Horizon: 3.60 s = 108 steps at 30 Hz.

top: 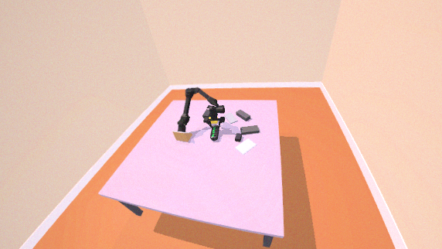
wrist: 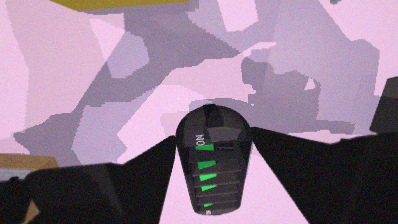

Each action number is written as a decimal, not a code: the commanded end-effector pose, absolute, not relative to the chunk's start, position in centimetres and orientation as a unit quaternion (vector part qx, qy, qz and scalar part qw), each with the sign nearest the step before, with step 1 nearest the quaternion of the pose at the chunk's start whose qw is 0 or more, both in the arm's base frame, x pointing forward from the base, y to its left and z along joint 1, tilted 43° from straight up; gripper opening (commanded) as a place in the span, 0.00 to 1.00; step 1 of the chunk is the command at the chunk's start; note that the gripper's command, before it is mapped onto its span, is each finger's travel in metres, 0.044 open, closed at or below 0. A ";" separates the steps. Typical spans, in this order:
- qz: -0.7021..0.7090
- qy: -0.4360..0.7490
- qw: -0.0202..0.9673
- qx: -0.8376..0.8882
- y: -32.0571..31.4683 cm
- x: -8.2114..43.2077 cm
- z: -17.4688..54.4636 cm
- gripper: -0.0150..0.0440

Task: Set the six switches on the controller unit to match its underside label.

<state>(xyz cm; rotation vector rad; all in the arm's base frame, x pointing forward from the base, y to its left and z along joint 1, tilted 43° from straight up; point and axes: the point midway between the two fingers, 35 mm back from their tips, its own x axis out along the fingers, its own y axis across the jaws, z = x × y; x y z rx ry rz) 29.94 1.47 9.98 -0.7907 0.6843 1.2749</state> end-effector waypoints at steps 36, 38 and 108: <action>0.575 0.282 0.691 -0.335 -2.0 29.7 10.7 0.82; 0.576 0.280 0.692 -0.333 -2.2 29.7 10.7 0.82; 0.597 0.236 0.708 -0.295 -7.5 28.8 10.2 0.83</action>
